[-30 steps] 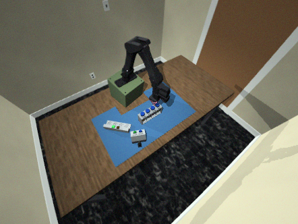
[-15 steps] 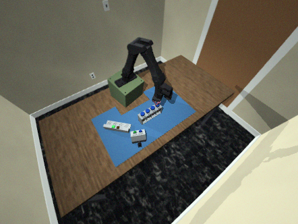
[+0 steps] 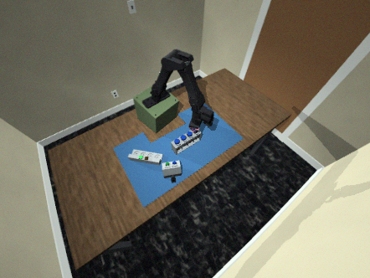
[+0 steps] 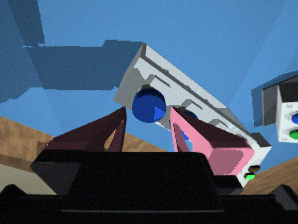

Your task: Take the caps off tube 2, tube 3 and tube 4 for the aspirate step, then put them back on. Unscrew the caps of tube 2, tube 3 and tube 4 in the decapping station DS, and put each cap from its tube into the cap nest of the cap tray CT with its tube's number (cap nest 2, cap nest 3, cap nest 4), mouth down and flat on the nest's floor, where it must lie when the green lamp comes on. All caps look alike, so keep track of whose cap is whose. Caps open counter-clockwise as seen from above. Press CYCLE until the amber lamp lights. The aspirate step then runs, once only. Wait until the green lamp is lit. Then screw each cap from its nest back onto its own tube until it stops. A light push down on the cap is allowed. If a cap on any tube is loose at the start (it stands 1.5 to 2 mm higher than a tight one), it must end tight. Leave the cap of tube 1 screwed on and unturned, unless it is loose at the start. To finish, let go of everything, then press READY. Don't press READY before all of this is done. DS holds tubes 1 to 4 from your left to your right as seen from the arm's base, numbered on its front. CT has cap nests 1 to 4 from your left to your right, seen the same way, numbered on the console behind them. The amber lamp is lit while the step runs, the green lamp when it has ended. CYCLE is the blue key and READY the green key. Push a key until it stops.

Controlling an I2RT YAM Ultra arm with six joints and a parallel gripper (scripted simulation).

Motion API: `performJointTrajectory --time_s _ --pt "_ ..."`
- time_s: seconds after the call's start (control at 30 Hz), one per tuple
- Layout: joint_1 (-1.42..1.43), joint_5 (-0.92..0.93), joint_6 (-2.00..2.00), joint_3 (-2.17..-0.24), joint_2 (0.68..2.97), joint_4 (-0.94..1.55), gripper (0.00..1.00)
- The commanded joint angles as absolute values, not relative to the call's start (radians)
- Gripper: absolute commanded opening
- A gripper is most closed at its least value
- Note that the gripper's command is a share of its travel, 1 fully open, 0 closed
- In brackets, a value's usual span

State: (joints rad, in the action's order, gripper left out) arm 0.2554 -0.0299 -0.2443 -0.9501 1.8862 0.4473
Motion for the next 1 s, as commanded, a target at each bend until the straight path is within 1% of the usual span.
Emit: performJointTrajectory --time_s 0.0,0.97 --pt "0.255 -0.029 -0.245 -0.953 1.877 0.426 0.49" --pt "0.258 -0.030 -0.242 -0.969 1.886 0.433 0.49"
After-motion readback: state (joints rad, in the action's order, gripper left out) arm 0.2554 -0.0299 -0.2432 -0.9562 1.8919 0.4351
